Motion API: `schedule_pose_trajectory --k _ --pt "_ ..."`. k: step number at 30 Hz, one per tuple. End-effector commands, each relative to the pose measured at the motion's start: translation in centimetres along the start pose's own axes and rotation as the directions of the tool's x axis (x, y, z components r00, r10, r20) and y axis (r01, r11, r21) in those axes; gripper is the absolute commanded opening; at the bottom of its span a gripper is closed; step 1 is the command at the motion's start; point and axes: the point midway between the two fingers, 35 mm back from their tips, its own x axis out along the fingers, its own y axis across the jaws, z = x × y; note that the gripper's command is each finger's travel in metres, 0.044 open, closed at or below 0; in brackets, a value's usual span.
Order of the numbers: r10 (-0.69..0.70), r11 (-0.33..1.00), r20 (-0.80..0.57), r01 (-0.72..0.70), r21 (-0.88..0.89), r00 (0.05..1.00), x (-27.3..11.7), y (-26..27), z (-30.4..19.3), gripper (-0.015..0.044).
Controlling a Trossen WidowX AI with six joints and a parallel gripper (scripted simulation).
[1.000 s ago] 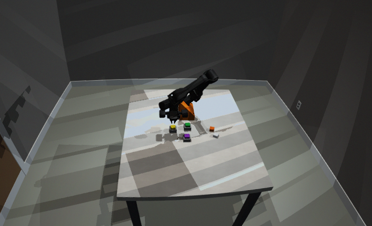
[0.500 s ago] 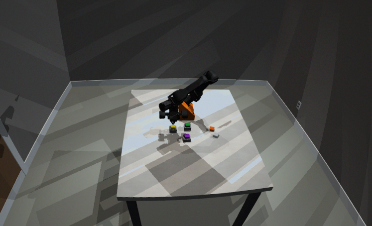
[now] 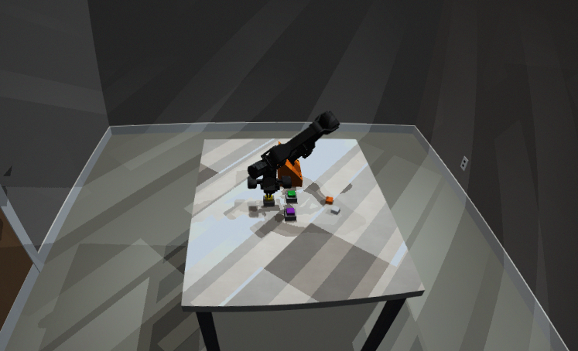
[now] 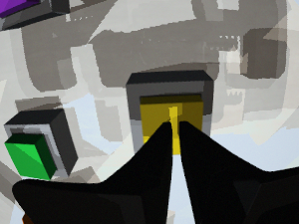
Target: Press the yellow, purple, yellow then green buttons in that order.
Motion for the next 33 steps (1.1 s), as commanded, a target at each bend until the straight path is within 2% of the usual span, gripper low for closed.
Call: schedule_pose_trajectory --k 1,19,23,27,31,33 --pt "0.007 1.000 -0.001 -0.007 0.005 1.000 0.6 0.1 -0.1 0.0020" --pt "0.007 1.000 -0.001 -0.007 0.005 1.000 0.6 0.1 -0.1 0.0020" --pt "0.005 1.000 -0.001 -0.005 0.005 1.000 -2.6 0.0 -0.1 0.0020" --pt "0.005 1.000 -0.001 -0.005 0.005 1.000 -3.1 0.0 -0.1 0.0020" --pt "0.002 1.000 -0.002 -0.002 0.006 1.000 -8.0 -0.1 0.0 0.0020" --pt "0.003 1.000 -0.002 -0.003 0.006 1.000 -9.1 0.0 -0.1 0.0020"
